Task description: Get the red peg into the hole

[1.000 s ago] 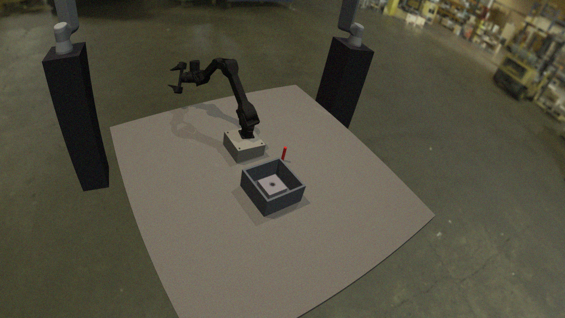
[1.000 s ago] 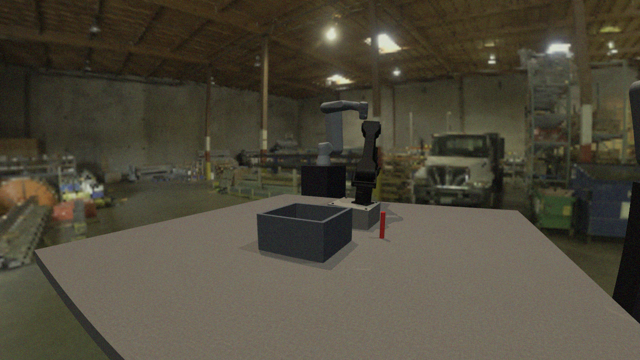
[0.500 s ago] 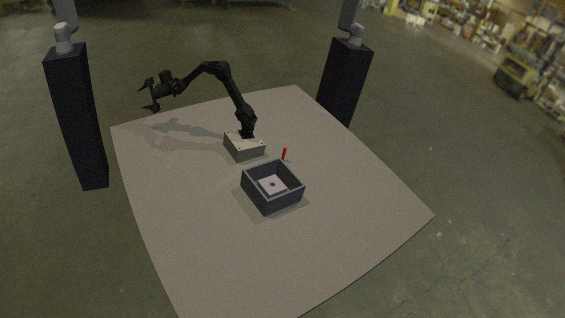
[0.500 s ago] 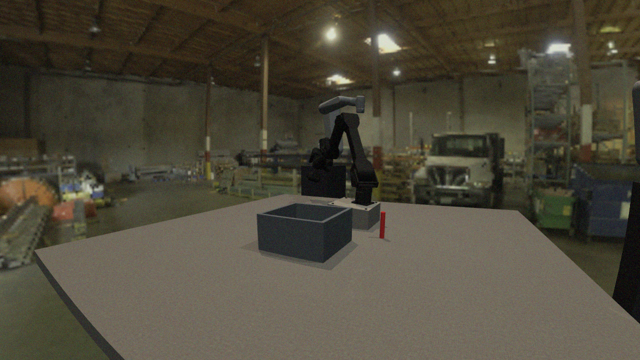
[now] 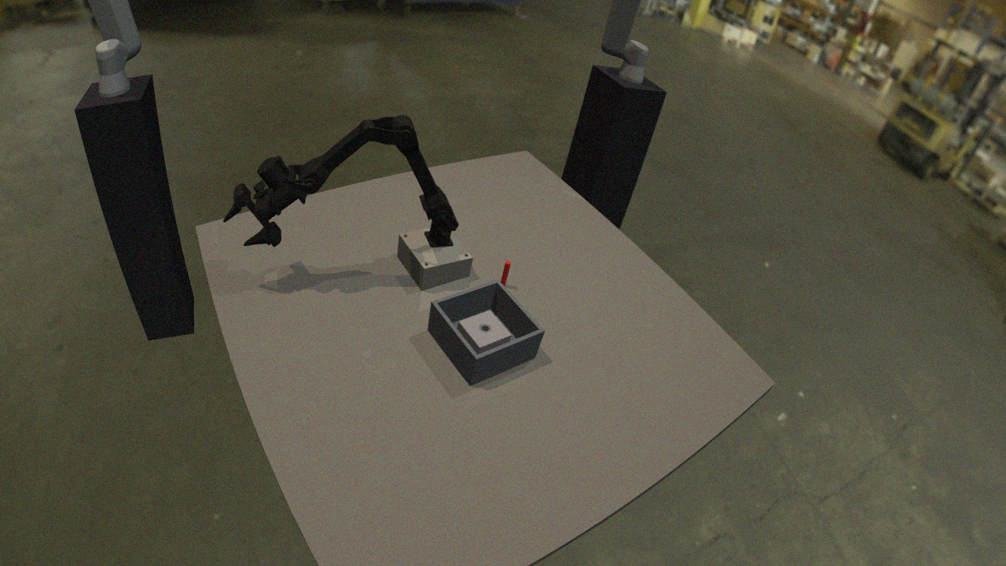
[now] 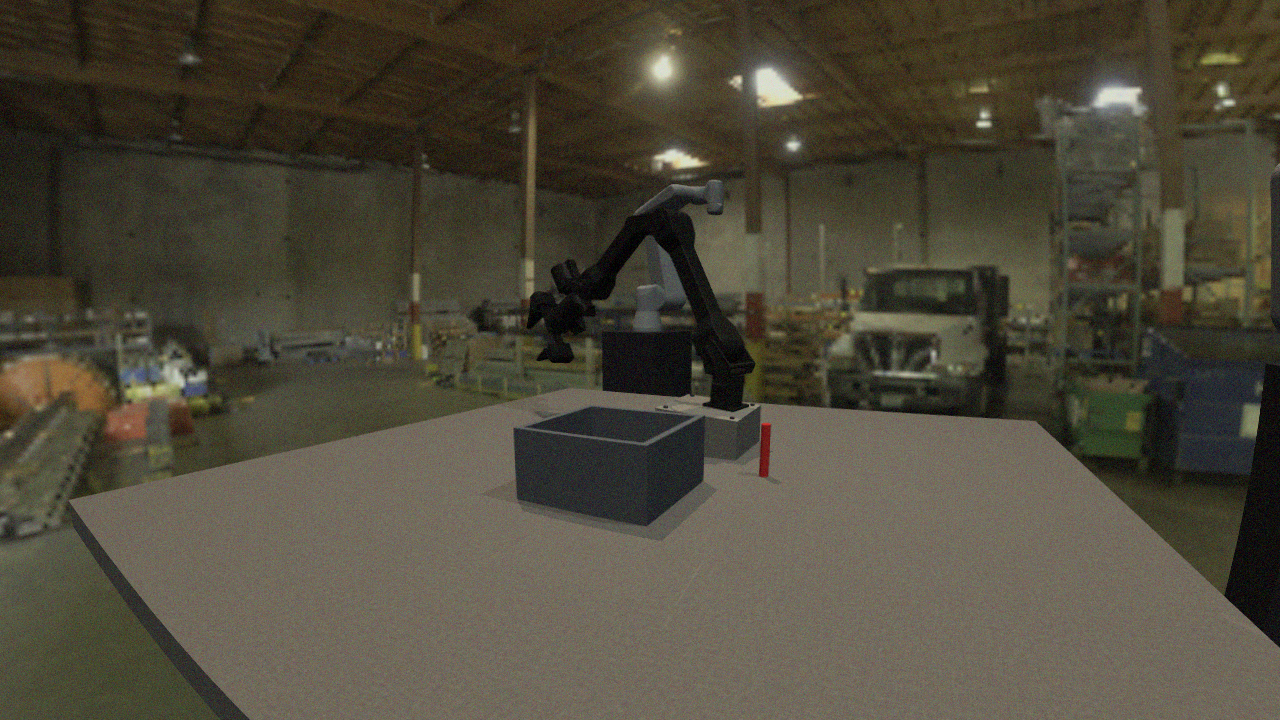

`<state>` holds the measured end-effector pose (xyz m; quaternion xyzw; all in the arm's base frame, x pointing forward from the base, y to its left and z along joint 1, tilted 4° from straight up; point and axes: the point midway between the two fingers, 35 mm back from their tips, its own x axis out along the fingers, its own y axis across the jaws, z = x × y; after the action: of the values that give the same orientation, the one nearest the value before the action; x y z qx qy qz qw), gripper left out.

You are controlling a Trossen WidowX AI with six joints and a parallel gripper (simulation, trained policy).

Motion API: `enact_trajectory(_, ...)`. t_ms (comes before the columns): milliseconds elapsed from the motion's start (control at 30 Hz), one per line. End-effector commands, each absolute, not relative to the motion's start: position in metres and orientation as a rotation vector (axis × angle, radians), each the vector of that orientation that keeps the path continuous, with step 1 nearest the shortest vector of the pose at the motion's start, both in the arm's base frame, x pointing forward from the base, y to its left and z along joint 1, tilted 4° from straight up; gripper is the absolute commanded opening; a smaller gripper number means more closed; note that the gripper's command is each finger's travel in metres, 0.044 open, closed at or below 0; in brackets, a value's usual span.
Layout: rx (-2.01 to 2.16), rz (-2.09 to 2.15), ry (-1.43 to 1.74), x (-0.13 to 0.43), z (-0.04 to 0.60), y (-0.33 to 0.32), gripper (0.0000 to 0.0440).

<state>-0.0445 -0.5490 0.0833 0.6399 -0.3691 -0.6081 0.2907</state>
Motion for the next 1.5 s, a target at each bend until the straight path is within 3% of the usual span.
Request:
enact_trajectory(0, 1.700, -1.631, -0.867, -0.005, 0.085, -0.542, 0.0440)
enact_trajectory(333, 1.626, -1.608, -0.443, 0.128, 0.093, -0.499, 0.0440)
enact_trajectory(700, 1.461, -1.519, -0.033, 0.238, 0.105, -0.423, 0.0440)
enact_trajectory(1100, 1.236, -1.343, 0.342, 0.320, 0.121, -0.318, 0.0440)
enact_trajectory(1467, 1.026, -1.121, 0.634, 0.361, 0.136, -0.200, 0.0440)
